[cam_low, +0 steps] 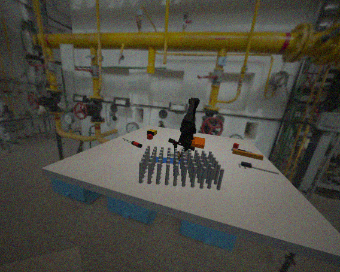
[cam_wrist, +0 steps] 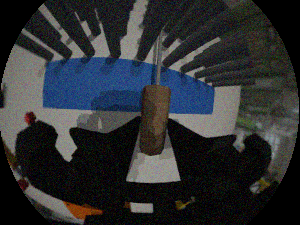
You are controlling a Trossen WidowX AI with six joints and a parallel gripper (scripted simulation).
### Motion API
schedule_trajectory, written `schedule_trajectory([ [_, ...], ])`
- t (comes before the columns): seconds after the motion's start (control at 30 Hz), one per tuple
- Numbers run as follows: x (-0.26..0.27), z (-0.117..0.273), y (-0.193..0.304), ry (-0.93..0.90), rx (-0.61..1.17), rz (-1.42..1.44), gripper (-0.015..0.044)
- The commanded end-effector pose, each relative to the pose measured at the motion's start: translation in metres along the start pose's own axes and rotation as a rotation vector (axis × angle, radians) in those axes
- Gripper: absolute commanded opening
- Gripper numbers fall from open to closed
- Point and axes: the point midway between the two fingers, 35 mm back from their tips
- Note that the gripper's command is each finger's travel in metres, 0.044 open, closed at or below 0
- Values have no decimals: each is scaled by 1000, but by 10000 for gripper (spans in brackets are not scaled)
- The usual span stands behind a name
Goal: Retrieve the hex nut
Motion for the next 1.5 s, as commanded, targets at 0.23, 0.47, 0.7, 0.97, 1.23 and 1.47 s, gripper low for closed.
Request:
schedule_trajectory([
  [0.23, -2, 3, 7, 2, -1, 6, 0],
  [0.47, -2, 4, 10, 1, 0, 6, 0],
  [0.7, -3, 5, 14, 1, 0, 7, 0],
  [0.97, -4, 6, 18, 1, 1, 7, 0],
  [1.23, -5, 7, 22, 1, 2, 7, 0],
  [1.47, -6, 8, 26, 1, 2, 7, 0],
])
Point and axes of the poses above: the point midway between the two fingers, 35 mm back from their tips, its own z axis back along the fingers, its own x axis across the jaws, y = z × x, and after that the axes turned 15 degrees about -z, right-handed
